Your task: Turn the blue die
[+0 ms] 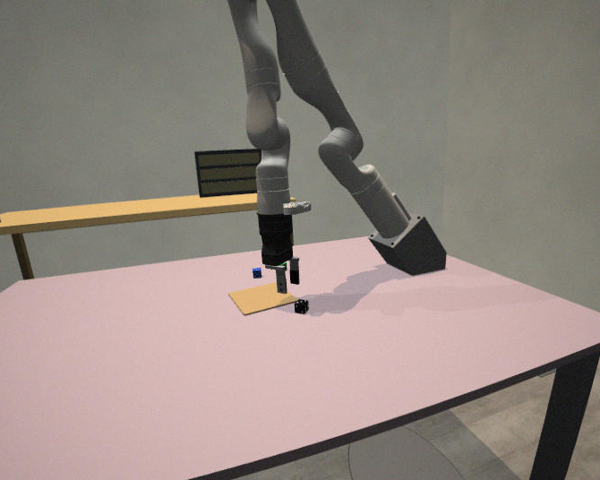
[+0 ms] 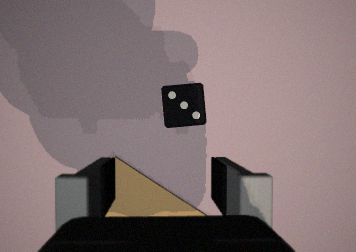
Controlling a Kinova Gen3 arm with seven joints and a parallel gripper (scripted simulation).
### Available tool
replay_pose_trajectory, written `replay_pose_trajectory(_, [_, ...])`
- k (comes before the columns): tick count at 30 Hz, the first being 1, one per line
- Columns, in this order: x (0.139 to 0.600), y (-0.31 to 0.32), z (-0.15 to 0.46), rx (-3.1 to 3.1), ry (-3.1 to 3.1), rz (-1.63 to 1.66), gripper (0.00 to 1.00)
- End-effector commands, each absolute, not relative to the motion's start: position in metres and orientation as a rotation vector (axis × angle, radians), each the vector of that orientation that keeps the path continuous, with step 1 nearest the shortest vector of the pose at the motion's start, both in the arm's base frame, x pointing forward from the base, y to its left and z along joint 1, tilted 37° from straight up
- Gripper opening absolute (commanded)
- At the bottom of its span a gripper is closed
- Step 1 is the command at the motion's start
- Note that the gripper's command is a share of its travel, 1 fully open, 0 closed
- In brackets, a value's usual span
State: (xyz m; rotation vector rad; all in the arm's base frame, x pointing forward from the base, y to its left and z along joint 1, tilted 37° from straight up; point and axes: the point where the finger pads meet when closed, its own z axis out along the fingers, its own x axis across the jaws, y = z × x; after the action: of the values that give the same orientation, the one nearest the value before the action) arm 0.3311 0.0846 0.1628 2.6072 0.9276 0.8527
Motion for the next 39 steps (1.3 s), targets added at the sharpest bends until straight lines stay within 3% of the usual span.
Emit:
replay_pose_trajectory(1, [0.328,0.093,0.165,2.591,0.965,0.859,1.0])
replay_pose_trajectory(39, [0.292,0.094,0.213,2.591,0.965,0.86,1.0])
